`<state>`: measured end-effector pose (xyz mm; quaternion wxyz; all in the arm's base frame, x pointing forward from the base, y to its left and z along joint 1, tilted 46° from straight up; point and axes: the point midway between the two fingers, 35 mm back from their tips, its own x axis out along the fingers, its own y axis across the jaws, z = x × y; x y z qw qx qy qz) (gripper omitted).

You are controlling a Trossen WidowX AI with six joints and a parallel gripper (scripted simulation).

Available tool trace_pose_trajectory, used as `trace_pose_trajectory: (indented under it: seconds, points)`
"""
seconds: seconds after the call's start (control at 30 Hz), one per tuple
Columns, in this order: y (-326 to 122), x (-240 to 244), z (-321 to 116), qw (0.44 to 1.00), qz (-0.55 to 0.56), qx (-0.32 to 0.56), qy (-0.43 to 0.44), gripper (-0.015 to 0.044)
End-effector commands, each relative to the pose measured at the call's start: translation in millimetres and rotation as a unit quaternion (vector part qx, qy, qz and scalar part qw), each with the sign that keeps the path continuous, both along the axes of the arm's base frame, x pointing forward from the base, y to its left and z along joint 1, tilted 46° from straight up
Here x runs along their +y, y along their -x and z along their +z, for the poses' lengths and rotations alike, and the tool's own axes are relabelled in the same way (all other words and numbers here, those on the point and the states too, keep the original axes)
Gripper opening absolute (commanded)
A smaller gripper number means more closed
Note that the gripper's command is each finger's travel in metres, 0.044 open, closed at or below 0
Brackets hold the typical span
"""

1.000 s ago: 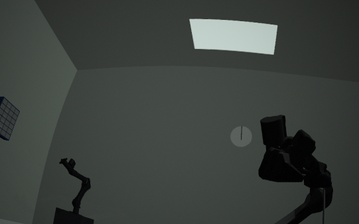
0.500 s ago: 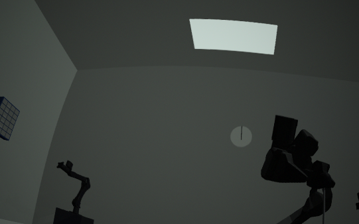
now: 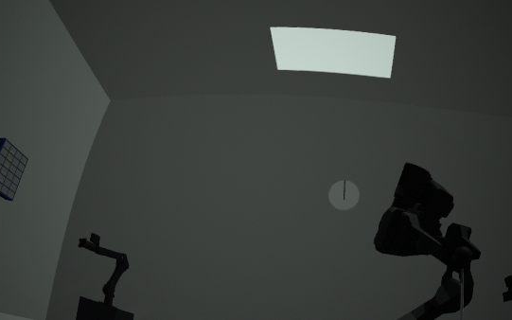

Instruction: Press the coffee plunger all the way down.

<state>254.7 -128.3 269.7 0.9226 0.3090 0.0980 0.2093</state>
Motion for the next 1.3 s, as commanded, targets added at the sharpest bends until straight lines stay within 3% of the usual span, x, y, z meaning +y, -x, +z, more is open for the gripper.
trace_pose_trajectory:
  seconds: [0.0,0.4,1.27]
  points:
    - [-3,8,1,1.0,0.0,-0.002,-0.009,0.044]
    - [-3,8,1,1.0,0.0,-0.002,-0.009,0.0125]
    - [-11,22,-16,1.0,0.0,0.002,-0.006,0.0123]
